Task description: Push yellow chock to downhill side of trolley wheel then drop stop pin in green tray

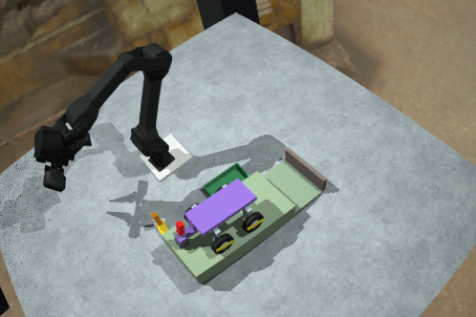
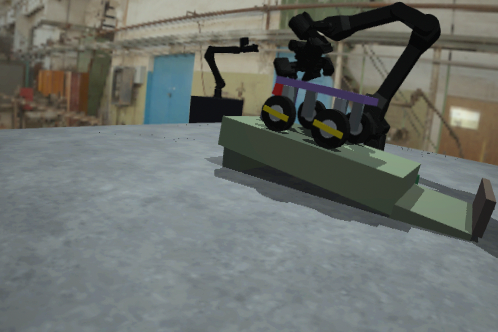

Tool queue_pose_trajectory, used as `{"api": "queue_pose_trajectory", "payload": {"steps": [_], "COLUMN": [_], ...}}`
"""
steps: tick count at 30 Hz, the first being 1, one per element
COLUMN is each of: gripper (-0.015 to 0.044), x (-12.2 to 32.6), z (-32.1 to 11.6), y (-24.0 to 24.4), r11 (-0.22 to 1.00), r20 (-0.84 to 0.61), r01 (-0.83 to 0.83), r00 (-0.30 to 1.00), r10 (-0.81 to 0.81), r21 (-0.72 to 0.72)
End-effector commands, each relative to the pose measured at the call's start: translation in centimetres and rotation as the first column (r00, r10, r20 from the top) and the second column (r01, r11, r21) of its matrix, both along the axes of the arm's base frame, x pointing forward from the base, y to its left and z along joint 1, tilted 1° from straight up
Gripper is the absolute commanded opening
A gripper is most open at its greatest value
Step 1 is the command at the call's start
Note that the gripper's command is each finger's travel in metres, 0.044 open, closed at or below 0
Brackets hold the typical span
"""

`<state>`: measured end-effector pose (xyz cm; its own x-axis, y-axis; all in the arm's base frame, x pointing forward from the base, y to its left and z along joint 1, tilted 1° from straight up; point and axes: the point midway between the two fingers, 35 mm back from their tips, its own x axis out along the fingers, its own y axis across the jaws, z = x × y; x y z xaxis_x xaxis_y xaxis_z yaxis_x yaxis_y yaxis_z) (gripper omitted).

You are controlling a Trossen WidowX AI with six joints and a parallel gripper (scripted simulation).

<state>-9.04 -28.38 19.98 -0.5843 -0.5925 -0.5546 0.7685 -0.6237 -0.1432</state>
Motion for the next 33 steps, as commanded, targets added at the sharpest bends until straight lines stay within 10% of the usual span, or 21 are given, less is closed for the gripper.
{"api": "queue_pose_trajectory", "payload": {"steps": [1,18,33], "gripper": [0.019,0.019,0.019], "x": [2.6,14.7,22.9], "z": [-0.6,-3.3,-4.4], "y": [-0.6,1.2,7.8], "r11": [0.967,0.134,-0.613], "r20": [-0.057,0.044,0.408], "r01": [-0.197,-0.66,-0.144], "r00": [0.976,0.246,-0.626], "r10": [0.208,0.968,0.664], "r21": [0.16,0.739,0.777]}}
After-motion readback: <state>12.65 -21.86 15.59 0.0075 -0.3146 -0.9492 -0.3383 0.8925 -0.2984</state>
